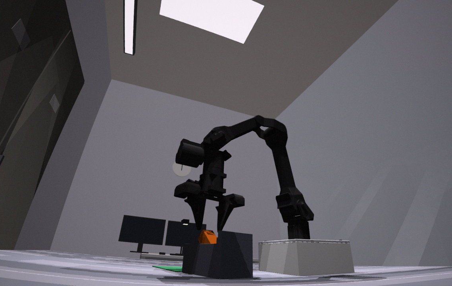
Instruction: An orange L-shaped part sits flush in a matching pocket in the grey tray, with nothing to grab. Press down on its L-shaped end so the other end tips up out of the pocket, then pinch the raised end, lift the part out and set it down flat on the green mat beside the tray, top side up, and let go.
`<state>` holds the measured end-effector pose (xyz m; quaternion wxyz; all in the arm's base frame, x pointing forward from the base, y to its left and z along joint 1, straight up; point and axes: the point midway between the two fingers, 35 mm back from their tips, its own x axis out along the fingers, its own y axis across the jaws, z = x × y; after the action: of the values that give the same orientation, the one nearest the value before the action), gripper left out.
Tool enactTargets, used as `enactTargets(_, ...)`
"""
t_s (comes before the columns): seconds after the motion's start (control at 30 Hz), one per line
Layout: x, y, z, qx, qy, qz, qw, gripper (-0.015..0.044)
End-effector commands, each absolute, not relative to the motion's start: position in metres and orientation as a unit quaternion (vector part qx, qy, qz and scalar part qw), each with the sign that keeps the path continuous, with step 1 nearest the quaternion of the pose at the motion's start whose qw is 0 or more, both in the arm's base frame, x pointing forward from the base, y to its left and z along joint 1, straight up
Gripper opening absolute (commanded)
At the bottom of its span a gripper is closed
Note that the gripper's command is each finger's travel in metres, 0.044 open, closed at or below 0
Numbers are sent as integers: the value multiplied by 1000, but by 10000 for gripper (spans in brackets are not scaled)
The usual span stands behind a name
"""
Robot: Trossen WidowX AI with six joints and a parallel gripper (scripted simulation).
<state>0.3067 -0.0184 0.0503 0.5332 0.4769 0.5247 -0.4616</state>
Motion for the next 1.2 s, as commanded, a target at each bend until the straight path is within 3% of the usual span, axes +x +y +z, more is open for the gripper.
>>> enactTargets(0.0,307,-19,43,477,524,-464,532,280)
enactTargets(0.5,306,-18,22,477,524,-464,532,280)
enactTargets(0.7,306,-18,25,477,525,-462,533,122)
enactTargets(1.0,306,-18,25,477,525,-462,533,62)
enactTargets(1.07,306,-18,25,477,525,-462,533,10)
enactTargets(1.17,306,-18,25,477,525,-462,533,0)
